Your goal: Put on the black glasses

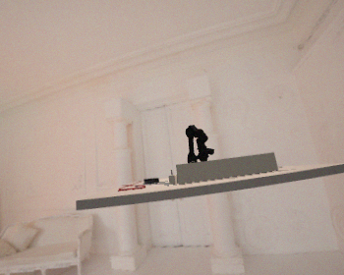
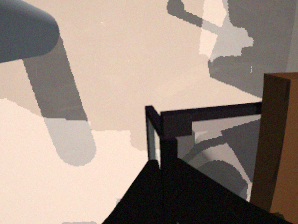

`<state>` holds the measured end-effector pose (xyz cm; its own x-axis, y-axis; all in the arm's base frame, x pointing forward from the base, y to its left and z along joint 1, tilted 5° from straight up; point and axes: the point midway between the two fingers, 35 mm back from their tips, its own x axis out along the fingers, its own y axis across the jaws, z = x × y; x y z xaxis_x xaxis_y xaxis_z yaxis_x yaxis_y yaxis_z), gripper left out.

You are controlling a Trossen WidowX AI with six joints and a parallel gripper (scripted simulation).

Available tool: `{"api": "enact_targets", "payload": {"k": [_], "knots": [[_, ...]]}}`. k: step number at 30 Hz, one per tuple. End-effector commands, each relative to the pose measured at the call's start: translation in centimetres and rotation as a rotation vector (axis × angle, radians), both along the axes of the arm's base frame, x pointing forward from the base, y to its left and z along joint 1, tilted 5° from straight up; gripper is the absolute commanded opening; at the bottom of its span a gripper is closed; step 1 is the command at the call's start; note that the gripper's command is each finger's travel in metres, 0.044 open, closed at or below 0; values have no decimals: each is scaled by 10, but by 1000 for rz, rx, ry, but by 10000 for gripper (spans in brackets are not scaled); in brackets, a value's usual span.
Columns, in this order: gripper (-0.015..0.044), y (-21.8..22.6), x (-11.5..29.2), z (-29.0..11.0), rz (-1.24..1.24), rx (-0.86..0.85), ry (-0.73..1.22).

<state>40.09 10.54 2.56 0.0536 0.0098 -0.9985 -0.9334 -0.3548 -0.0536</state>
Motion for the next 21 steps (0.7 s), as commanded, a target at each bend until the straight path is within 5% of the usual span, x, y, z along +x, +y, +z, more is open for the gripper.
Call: {"api": "enact_targets", "payload": {"k": [1,21], "knots": [[0,-1,-1,-3,-5,-3,3],[0,-1,-2,-5,-5,-3,2]]}}
